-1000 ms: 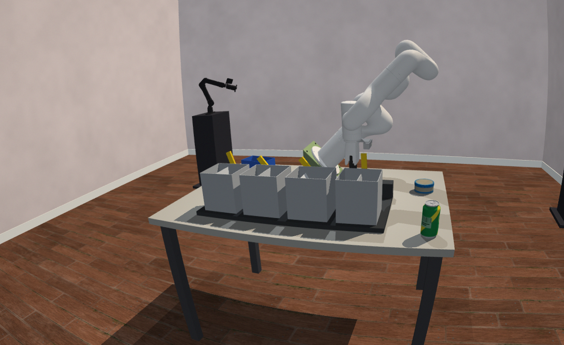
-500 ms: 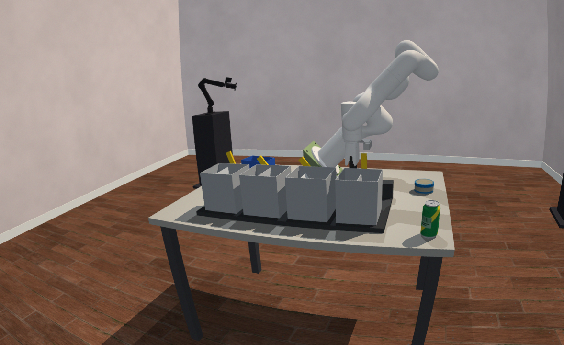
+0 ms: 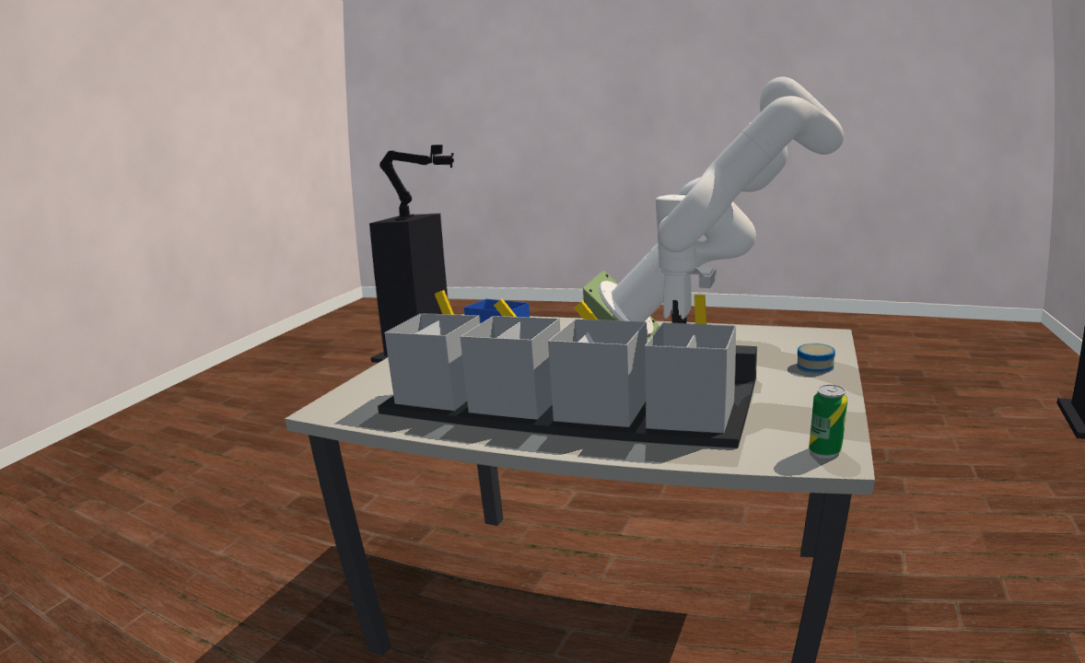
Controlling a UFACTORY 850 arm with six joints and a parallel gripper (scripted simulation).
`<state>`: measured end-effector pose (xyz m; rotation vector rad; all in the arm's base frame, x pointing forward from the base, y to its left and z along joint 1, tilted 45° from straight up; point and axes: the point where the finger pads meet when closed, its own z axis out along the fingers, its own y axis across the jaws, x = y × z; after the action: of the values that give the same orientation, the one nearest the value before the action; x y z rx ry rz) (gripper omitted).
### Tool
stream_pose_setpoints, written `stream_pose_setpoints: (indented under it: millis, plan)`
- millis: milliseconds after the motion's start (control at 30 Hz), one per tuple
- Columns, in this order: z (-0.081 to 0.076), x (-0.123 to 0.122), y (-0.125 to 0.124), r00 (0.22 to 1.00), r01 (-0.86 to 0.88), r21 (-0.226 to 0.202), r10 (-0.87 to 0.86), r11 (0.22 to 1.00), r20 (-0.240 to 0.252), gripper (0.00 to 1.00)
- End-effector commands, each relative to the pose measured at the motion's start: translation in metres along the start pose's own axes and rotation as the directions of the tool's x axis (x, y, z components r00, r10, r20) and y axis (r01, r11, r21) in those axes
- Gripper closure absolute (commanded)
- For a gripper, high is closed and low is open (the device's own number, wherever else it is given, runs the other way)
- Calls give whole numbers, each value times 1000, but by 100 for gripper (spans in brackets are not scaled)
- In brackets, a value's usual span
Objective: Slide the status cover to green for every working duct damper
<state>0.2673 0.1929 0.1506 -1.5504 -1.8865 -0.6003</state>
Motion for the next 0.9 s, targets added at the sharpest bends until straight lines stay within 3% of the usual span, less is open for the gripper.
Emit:
stream_pose_setpoints:
  millis: [0,867]
  plan:
    - [0,0,1,1000,0,-1,0,1000,0,100]
    - [0,5,1,1000,0,-1,0,1000,0,100]
